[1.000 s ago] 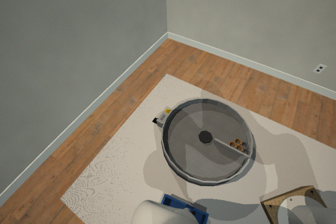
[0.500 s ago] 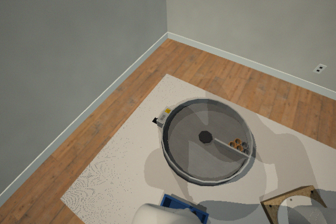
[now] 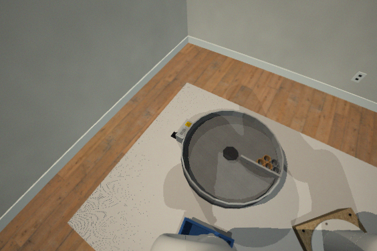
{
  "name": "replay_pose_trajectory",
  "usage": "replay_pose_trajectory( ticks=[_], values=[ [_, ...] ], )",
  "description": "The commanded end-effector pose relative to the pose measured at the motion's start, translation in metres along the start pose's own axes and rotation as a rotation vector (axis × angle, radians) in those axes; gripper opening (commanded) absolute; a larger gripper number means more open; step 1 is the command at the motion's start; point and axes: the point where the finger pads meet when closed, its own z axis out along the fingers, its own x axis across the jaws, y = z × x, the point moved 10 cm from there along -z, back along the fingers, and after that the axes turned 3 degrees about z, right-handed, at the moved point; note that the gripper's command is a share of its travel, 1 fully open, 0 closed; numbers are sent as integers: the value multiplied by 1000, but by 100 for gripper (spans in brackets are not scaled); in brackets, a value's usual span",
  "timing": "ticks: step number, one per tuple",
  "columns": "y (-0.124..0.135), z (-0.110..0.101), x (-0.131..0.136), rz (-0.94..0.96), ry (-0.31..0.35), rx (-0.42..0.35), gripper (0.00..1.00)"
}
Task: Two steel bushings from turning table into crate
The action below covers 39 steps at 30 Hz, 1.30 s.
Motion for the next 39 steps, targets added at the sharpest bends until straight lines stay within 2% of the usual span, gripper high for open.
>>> replay_pose_trajectory(
  ticks=[1,18,39],
  values=[
    [3,-18,6,1,-42,22,41],
    [4,-53,7,1,-42,22,41],
    [4,-54,7,1,-42,22,41]
  ],
)
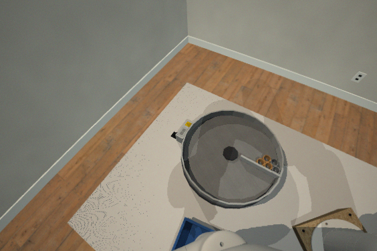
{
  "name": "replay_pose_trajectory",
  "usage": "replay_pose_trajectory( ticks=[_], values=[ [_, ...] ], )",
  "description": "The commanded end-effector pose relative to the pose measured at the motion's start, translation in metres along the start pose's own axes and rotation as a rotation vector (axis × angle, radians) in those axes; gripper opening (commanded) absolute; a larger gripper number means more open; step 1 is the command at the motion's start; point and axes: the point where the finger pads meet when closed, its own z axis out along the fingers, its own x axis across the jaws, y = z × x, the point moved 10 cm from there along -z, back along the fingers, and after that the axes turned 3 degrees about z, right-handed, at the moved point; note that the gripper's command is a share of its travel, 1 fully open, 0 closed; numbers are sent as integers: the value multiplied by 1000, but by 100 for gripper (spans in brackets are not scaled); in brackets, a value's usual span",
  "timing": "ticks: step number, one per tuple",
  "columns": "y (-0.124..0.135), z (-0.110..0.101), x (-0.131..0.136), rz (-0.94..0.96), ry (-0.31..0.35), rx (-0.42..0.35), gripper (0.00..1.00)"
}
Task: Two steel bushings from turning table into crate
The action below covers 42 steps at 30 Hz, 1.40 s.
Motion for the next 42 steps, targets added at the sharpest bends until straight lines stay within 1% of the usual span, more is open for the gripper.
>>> replay_pose_trajectory(
  ticks=[1,32,33,42],
  values=[
    [2,0,12,4,-105,16,41],
    [2,0,12,4,-105,16,41],
    [2,0,12,4,-105,16,10],
    [5,-1,7,-8,-112,23,10]
  ],
)
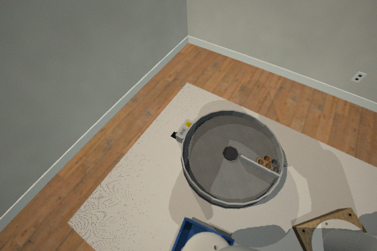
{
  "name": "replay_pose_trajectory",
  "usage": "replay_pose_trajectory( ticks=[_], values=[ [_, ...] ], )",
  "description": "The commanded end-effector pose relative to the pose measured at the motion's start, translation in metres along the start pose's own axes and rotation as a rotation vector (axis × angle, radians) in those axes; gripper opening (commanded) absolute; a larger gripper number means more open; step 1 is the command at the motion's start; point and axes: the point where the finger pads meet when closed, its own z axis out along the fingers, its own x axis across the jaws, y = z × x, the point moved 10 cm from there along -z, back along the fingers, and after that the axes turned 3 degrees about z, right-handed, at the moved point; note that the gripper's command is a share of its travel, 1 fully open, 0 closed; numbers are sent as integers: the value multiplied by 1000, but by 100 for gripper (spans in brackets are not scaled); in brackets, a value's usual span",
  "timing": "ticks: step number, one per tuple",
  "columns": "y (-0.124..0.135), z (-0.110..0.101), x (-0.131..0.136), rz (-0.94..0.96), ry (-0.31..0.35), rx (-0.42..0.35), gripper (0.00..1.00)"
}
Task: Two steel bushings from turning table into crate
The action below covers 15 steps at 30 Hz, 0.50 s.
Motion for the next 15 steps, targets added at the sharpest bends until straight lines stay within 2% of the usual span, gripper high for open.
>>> replay_pose_trajectory(
  ticks=[1,7,15],
  values=[
    [3,-1,-3,-12,-21,0,10],
    [8,-1,-10,-32,-31,13,10],
    [23,-3,-37,-103,-54,63,10]
  ],
)
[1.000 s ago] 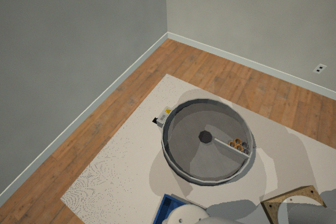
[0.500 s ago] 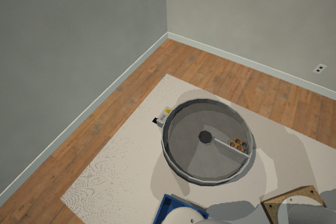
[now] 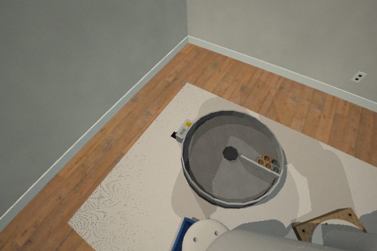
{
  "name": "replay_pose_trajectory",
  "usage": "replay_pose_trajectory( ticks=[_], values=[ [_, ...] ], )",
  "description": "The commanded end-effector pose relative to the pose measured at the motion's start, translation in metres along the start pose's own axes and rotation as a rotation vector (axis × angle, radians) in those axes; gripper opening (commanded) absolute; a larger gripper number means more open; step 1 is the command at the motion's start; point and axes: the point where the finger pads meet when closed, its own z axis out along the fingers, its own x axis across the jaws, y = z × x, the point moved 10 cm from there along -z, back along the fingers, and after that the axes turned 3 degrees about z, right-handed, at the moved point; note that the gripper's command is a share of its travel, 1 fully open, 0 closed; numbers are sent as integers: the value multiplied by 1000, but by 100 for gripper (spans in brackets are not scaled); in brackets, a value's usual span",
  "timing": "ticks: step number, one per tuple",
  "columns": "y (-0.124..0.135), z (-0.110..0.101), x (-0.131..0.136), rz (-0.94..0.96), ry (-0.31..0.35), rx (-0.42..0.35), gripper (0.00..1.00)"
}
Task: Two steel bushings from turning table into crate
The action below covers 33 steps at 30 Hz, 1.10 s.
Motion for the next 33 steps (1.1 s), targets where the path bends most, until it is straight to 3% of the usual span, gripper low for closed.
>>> replay_pose_trajectory(
  ticks=[1,24,26,33],
  values=[
    [15,-1,-26,-68,-18,47,10],
    [76,5,-135,-352,-131,232,10],
    [76,5,-135,-352,-131,232,10],
    [96,8,-177,-463,-172,310,10]
  ],
)
